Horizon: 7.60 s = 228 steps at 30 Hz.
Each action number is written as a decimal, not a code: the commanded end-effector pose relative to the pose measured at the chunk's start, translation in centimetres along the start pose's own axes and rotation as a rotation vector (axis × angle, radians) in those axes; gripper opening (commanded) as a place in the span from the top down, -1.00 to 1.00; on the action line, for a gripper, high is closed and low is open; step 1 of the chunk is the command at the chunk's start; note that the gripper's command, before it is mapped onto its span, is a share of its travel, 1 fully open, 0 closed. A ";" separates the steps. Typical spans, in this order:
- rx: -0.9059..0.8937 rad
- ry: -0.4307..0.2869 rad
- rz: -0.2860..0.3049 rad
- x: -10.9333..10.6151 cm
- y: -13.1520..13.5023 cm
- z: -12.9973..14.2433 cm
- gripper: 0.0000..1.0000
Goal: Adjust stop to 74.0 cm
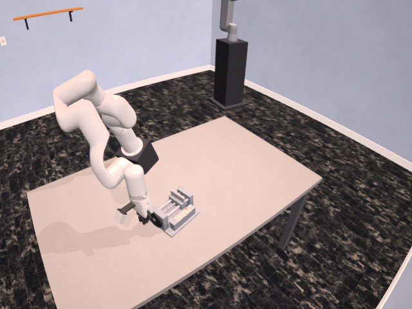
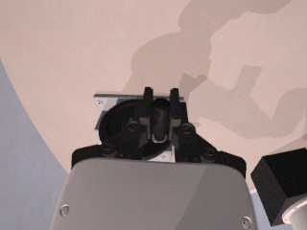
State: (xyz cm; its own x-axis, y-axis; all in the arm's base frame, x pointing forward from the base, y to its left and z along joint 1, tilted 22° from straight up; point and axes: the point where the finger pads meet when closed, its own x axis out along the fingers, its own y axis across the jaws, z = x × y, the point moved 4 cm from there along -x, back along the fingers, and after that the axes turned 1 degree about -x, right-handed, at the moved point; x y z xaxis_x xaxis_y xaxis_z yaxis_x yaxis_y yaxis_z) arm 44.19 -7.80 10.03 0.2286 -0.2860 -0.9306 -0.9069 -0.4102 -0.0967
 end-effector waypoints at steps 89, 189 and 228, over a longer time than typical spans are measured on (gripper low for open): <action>0.000 0.001 0.000 3.0 -5.7 -0.1 0.88; 0.000 0.001 0.000 4.8 -3.2 -0.1 0.88; 0.000 0.001 0.000 -1.5 -3.5 -0.1 0.88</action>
State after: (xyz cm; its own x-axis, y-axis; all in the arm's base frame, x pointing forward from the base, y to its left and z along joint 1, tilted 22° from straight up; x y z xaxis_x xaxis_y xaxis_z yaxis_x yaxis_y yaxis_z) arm 47.67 -5.78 11.70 0.2316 -0.2862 -0.9298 -0.9061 -0.4113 -0.0991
